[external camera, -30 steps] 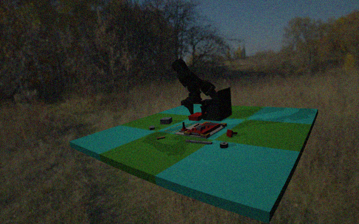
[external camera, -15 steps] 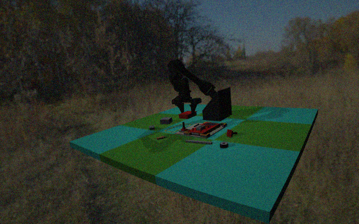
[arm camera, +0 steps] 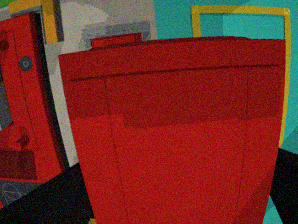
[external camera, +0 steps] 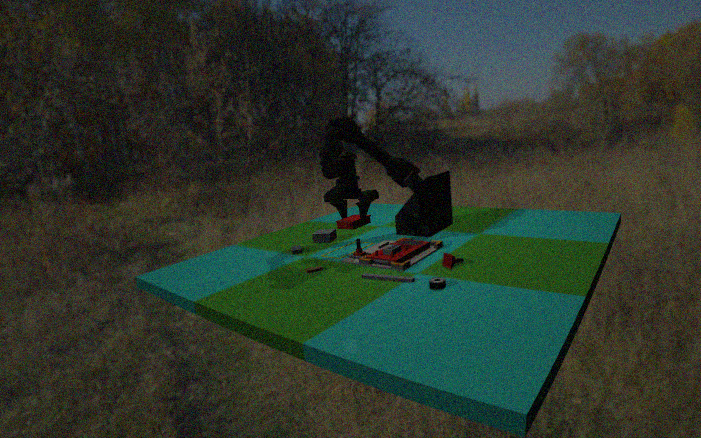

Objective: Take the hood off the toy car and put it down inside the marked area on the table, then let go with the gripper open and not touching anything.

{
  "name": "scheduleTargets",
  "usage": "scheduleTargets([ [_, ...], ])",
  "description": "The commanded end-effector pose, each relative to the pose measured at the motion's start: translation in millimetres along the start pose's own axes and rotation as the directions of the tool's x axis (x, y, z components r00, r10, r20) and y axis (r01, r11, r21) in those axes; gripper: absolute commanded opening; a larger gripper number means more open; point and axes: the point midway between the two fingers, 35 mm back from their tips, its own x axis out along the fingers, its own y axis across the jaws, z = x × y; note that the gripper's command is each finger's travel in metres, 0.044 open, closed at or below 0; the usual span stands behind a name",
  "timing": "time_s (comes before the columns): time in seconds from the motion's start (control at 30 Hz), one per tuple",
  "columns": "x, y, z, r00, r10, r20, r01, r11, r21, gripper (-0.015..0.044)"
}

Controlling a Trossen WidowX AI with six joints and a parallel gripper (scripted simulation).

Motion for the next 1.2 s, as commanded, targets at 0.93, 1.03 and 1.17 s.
scheduleTargets([
  [0.93, 6, -62, -27, 1.0, -0.027, 0.007, 0.027, 1.0, -0.004, 0.0],
  [1.03, 8, -62, -27, 1.0, -0.027, 0.007, 0.027, 1.0, -0.004, 0.0],
  [1.17, 11, -62, -26, 1.0, -0.026, 0.007, 0.026, 1.0, -0.004, 0.0],
])
